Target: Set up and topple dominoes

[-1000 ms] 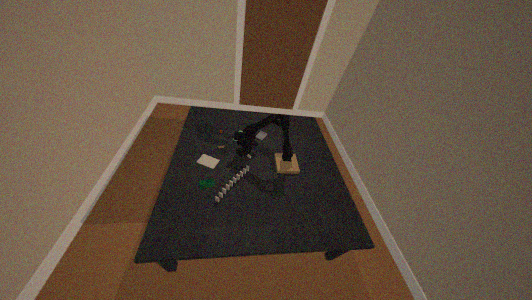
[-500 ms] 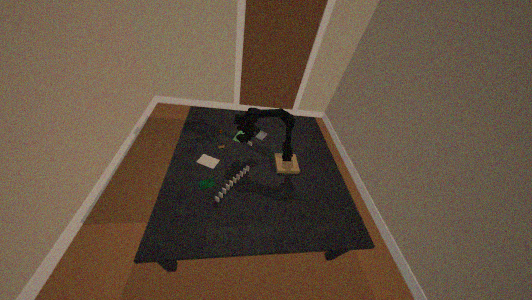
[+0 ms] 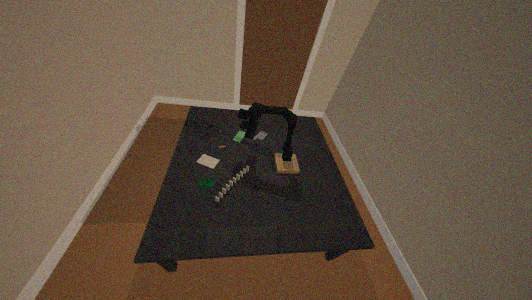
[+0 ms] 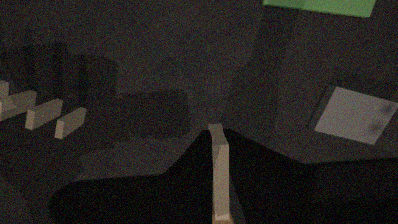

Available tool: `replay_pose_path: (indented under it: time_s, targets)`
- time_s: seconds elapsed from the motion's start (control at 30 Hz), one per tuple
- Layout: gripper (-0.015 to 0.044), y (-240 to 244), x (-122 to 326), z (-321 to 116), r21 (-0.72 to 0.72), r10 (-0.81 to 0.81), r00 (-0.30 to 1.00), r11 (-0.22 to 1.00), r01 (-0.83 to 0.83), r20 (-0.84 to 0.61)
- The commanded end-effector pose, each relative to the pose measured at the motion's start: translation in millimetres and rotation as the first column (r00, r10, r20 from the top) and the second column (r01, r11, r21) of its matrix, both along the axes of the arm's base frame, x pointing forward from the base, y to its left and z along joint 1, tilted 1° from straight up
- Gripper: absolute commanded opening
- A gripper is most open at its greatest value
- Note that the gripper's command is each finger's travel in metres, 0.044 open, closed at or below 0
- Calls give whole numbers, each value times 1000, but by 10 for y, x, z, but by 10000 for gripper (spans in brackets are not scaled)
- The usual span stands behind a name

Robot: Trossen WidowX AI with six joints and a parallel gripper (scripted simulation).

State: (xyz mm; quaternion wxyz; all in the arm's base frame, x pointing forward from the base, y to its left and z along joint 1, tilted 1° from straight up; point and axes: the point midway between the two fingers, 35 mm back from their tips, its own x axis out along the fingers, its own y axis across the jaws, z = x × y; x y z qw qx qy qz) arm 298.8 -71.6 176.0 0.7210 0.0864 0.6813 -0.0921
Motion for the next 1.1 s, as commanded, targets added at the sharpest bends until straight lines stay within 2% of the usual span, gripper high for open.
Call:
replay_pose_path:
  time_s: [0.0, 0.1, 0.5, 1.07]
  targets:
    - [21, -224, -266, -49, -10, 454, 891, 891, -454, -25]
    - [21, -274, -326, -53, -13, 554, 832, 832, -554, -29]
    - [21, -275, -322, -58, -13, 552, 833, 833, -553, -25]
    - [21, -463, 6, -385, -34, 391, 859, 914, -403, 330]
